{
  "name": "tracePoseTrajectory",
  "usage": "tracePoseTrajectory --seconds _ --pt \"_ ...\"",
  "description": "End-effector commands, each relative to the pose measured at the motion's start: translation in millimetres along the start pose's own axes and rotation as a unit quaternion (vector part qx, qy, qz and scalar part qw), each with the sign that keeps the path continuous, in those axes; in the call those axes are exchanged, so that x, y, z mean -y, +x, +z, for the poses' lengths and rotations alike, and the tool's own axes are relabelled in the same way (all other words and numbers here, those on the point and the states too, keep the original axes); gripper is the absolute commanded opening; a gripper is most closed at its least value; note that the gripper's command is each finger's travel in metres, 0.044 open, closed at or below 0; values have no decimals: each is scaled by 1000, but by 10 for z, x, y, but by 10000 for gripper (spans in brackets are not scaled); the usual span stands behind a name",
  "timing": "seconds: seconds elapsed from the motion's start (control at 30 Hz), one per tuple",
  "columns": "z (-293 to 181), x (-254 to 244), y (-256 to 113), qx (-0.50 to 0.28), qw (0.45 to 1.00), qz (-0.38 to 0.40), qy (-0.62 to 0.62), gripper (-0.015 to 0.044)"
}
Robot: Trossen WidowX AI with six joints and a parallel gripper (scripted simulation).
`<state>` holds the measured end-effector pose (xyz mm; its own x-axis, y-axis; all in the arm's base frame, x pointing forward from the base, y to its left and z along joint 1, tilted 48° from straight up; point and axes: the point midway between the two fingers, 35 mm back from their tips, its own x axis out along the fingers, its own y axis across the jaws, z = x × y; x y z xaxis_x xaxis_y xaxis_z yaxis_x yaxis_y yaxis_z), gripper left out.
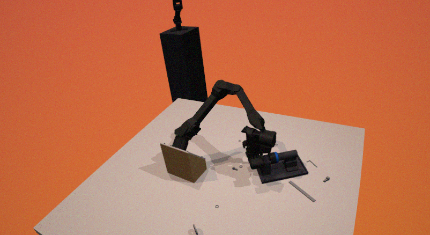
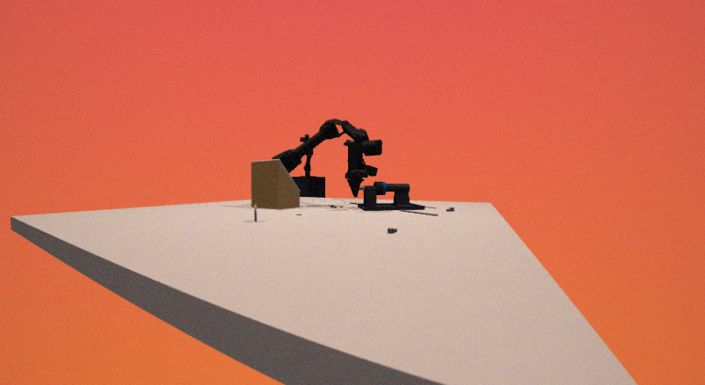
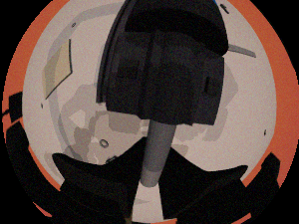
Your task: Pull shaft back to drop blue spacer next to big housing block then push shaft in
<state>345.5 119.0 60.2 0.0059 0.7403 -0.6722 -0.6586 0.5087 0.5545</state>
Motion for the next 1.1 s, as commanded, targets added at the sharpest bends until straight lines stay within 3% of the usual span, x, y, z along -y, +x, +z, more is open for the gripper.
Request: tracePoseTrajectory --seconds 0.0,1.07 --pt "-8 -3 -2 0 1000 0 -1 0" --pt "-46 -3 -2 0 1000 0 -1 0"
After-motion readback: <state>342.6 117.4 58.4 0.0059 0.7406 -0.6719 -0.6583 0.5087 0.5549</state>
